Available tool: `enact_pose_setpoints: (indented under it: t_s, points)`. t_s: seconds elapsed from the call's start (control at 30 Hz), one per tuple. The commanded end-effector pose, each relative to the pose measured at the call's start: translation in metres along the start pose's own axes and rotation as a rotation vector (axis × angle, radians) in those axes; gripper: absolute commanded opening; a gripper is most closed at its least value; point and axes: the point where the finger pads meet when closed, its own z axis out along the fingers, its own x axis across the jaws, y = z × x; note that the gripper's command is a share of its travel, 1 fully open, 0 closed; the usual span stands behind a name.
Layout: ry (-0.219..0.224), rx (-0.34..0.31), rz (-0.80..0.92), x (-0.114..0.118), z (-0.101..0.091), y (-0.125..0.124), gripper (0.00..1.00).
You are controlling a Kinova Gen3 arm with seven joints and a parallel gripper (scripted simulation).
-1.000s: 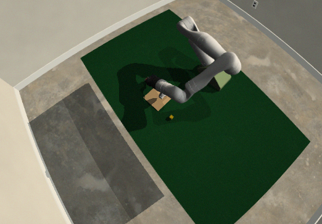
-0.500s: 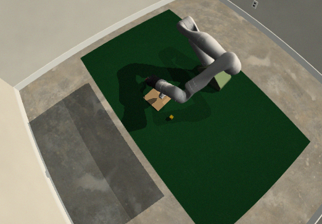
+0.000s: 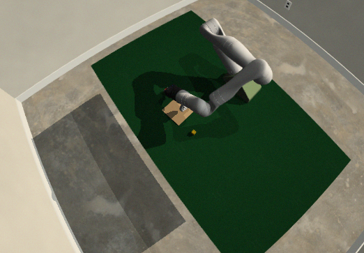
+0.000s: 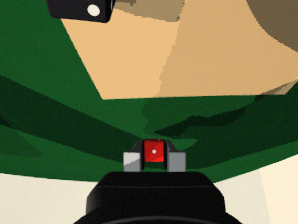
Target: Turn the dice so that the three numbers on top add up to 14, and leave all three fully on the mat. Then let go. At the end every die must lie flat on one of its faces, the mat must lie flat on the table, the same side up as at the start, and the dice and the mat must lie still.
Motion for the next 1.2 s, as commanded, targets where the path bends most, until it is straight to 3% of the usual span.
enact_pose_setpoints:
  t_s: [0.0, 1.17]
  points:
    - [0.0, -0.001, 0.0, 0.0002, 0.0006, -0.0009, 0.4]
    - [0.0, -0.001, 0.0, 0.0002, 0.0044, -0.0081, 0.4]
